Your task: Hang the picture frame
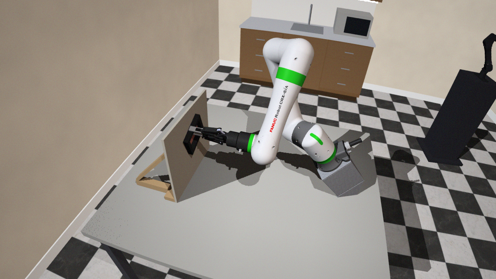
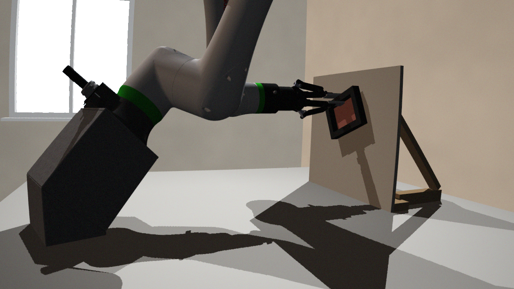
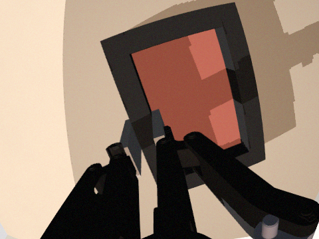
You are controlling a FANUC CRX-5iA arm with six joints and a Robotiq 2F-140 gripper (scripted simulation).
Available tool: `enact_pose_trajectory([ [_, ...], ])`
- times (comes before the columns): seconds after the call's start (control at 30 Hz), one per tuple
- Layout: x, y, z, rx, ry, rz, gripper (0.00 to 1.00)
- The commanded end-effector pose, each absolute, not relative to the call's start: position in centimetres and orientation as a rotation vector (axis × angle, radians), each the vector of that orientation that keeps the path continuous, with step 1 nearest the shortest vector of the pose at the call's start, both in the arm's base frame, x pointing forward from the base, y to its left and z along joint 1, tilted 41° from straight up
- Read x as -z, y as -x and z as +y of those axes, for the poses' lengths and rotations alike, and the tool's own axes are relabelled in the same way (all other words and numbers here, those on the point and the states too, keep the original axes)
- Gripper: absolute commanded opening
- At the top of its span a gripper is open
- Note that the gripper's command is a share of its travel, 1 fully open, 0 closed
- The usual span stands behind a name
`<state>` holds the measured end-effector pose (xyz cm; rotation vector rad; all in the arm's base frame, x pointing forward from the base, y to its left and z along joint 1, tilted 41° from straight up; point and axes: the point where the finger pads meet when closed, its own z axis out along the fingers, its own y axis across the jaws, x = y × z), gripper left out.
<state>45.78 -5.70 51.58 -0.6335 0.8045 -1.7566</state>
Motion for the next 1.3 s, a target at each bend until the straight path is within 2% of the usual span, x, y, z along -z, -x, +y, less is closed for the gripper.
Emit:
enact_pose_trajectory([
  [0.0, -51.61, -45.76, -5.73, 1.751, 0.630, 0.806, 0.00],
  [1.27, -51.78, -45.37, -6.59, 1.612, 0.547, 0.837, 0.00],
])
